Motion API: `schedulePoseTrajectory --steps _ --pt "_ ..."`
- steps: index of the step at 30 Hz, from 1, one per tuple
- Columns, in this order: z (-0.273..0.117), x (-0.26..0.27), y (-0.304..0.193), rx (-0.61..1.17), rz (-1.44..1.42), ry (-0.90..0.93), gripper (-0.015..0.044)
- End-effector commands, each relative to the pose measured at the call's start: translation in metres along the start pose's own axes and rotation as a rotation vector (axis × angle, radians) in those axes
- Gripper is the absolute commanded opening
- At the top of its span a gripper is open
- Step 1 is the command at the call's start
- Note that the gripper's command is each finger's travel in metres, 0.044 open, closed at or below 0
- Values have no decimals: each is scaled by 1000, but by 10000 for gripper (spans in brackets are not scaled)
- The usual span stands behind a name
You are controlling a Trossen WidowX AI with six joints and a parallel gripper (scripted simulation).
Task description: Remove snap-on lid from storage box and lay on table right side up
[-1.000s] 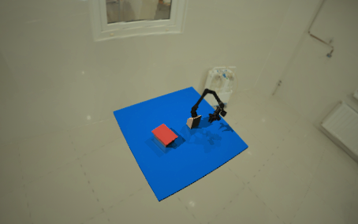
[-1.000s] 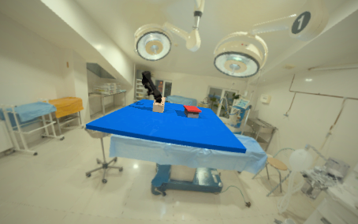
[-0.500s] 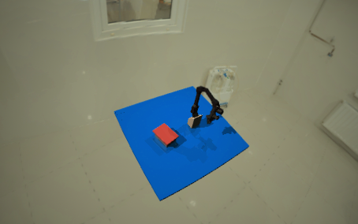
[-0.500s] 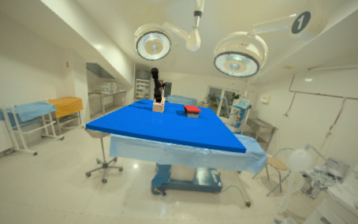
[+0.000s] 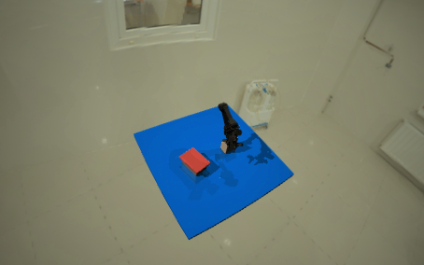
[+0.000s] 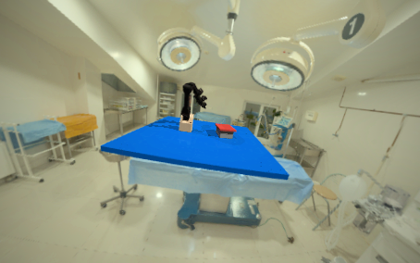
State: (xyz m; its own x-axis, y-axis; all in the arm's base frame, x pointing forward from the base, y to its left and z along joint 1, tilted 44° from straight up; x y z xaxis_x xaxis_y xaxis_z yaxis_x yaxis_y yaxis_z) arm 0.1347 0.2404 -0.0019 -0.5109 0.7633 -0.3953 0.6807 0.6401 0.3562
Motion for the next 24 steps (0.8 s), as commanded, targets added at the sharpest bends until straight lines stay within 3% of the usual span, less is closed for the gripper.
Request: schedulePoseTrajectory --steps 1,4,11,16,24 --pt "12 -51 21 -71 402 -28 235" --pt "16 -72 26 -102 556 -41 235" --pt "25 -179 27 -306 1281 -130 235" --pt "23 -223 15 -423 1566 -177 235" --pt "22 -232 12 -448 1620 -187 235"
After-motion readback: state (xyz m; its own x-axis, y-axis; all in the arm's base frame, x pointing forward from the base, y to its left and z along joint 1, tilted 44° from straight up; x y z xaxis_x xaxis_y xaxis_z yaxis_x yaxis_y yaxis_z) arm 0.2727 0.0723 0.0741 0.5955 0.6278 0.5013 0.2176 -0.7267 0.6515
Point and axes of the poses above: the point midway between the two fingers, 35 mm back from their tips, its own z axis out along the fingers, its own x axis across the jaws, y = z × x, the point moved 2 cm from there along -z, back along the fingers, and after that the axes turned 4 degrees about z, right-handed, at the moved point
